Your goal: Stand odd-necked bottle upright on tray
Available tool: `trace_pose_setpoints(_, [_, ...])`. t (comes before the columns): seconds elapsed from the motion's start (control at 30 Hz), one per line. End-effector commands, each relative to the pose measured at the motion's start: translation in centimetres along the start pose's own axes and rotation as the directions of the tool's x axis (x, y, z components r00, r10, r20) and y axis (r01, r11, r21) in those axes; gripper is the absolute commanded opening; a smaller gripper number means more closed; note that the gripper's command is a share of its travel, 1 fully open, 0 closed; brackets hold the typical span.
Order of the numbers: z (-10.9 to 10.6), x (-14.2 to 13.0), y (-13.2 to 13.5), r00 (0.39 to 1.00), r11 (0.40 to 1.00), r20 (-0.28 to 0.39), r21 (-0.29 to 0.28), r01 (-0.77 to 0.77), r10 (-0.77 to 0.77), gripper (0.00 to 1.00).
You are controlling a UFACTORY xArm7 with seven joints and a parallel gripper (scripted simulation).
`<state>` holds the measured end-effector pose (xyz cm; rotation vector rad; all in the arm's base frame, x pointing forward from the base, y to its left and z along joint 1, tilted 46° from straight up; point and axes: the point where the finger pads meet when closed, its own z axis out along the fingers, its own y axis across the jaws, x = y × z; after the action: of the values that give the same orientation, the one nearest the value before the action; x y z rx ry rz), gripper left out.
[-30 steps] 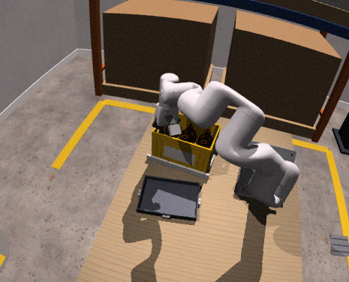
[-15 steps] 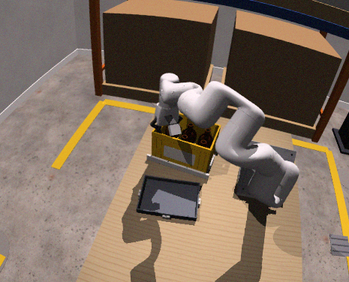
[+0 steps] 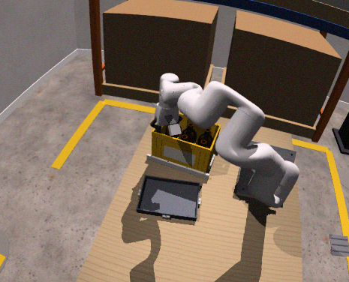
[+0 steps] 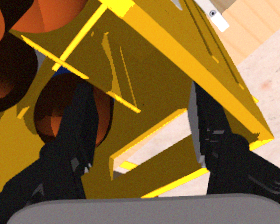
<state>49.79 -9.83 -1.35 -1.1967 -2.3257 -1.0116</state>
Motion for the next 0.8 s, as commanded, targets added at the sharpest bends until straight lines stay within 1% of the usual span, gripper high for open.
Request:
trace_pose_setpoints(0.0, [-0.3,-0.1,0.0,1.0,1.0,0.005,-0.001,0.0,0.0,0.65])
trace_pose_setpoints(0.27, [-0.6,-0.1,0.0,1.0,1.0,0.005,-0.001,0.0,0.0,0.65])
trace_pose_setpoints(0.37, [-1.1,-0.1,0.0,1.0,1.0,0.005,-0.001,0.0,0.0,0.65])
trace_pose_setpoints(0.53, [-2.4,-0.1,0.0,1.0,1.0,0.005,-0.001,0.0,0.0,0.65])
trace_pose_setpoints(0.77, [-4.7,-0.1,0.0,1.0,1.0,0.005,-0.001,0.0,0.0,0.65])
